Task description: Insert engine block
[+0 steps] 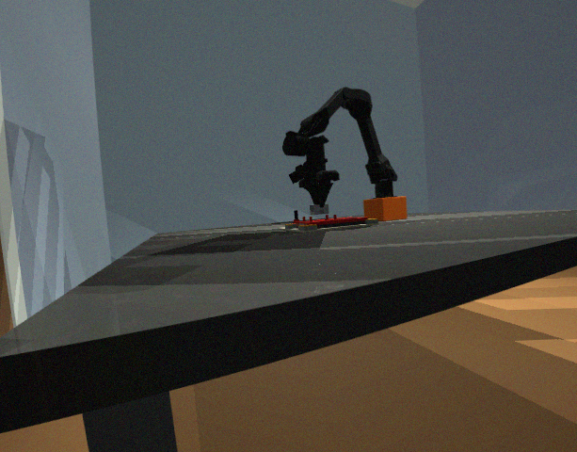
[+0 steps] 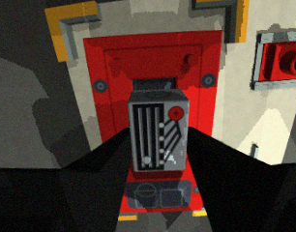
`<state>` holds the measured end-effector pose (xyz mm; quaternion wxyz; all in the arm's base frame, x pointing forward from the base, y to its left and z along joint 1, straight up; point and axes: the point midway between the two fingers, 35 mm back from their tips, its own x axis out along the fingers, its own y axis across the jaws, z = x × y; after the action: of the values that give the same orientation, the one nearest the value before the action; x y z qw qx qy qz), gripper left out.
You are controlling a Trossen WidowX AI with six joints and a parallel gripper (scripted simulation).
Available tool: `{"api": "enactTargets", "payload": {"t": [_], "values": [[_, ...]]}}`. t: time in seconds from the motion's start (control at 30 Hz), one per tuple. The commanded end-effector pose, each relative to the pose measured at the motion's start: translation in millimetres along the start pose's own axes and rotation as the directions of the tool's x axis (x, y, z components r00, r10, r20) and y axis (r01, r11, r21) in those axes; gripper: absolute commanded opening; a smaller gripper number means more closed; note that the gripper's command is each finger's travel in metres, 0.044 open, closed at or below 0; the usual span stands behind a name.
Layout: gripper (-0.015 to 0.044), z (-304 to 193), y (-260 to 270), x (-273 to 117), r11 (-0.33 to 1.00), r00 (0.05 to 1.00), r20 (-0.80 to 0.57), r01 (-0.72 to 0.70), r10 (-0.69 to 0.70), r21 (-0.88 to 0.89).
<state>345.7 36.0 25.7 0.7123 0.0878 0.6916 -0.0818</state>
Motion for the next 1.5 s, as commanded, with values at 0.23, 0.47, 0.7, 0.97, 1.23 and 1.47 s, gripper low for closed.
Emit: {"api": "enactTargets", "payload": {"t": [0.23, 0.47, 0.7, 0.97, 1.23, 1.47], "values": [[0.0159, 3.4, -0.3, -1.1, 0.991, 1.000, 0.006, 0.004, -0.004, -0.135], [0.0159, 3.5, -0.3, -1.1, 0.998, 1.000, 0.006, 0.004, -0.004, -0.064], [0.0159, 3.6, -0.2, -0.7, 0.998, 1.000, 0.006, 0.003, -0.004, 0.069], [0.0159, 3.6, -0.1, 0.8, 1.000, 1.000, 0.006, 0.004, -0.004, 0.011], [0.0159, 3.6, -0.2, 2.0, 0.995, 1.000, 0.006, 0.004, -0.004, -0.104], [0.0159, 3.7, -0.1, 2.4, 1.000, 1.000, 0.006, 0.004, -0.004, 0.015]]}}
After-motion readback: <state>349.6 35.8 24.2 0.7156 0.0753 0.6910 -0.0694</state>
